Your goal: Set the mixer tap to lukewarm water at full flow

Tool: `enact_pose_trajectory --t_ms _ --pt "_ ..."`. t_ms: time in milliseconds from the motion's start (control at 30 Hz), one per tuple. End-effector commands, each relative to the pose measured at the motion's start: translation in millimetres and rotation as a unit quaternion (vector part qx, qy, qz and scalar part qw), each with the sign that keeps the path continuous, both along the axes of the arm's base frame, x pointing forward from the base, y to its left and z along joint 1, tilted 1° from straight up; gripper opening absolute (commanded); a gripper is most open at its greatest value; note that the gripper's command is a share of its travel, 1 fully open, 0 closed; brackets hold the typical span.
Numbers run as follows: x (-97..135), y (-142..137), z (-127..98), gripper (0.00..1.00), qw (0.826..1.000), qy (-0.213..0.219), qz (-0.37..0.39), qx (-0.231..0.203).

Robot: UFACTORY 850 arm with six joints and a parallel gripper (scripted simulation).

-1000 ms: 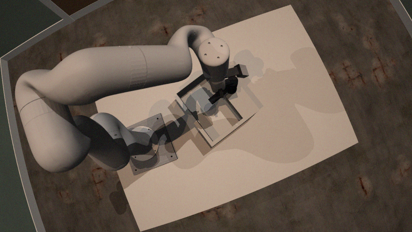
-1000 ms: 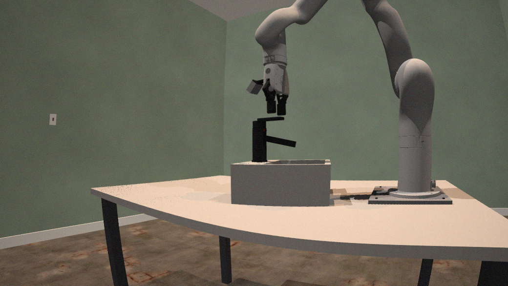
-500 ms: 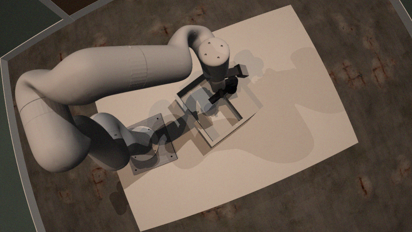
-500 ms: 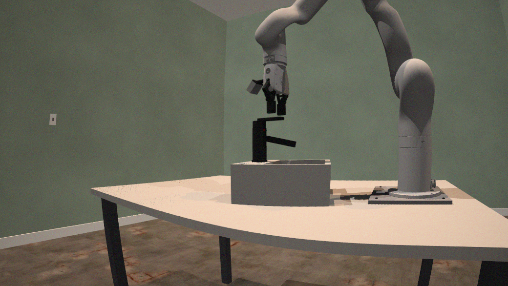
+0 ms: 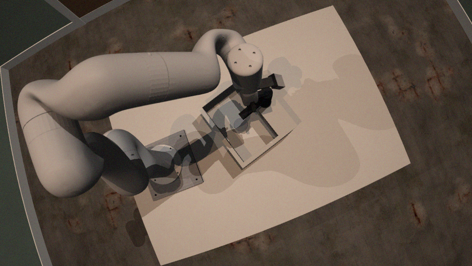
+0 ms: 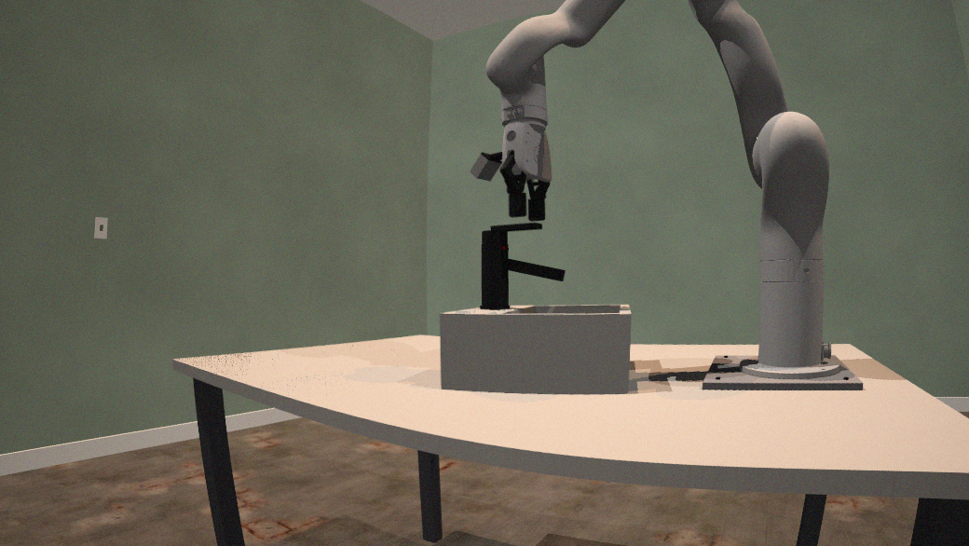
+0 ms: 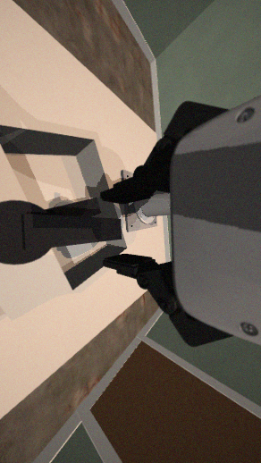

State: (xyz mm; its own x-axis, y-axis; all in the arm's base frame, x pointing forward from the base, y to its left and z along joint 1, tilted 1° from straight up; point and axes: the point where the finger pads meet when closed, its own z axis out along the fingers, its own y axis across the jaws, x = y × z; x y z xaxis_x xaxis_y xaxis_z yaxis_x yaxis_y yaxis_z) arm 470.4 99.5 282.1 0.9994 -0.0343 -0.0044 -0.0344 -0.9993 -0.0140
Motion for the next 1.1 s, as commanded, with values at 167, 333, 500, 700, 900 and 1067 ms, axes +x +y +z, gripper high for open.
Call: enact_pose_trajectory --t_ms 167,333,500,700,900,1067 --pt "1 0 -3 0.63 1.0 -0.001 0.0 0.0" --pt "1 0 -7 0.63 1.0 -0.001 0.0 0.0" --pt "1 0 -11 0.63 1.0 -0.001 0.0 0.0" --pt "1 0 -16 0.63 1.0 -0.001 0.0 0.0" --pt "1 0 -22 0.63 1.0 -0.001 0.0 0.0" --pt "1 1 -27 0.63 1.0 -0.001 0.0 0.0"
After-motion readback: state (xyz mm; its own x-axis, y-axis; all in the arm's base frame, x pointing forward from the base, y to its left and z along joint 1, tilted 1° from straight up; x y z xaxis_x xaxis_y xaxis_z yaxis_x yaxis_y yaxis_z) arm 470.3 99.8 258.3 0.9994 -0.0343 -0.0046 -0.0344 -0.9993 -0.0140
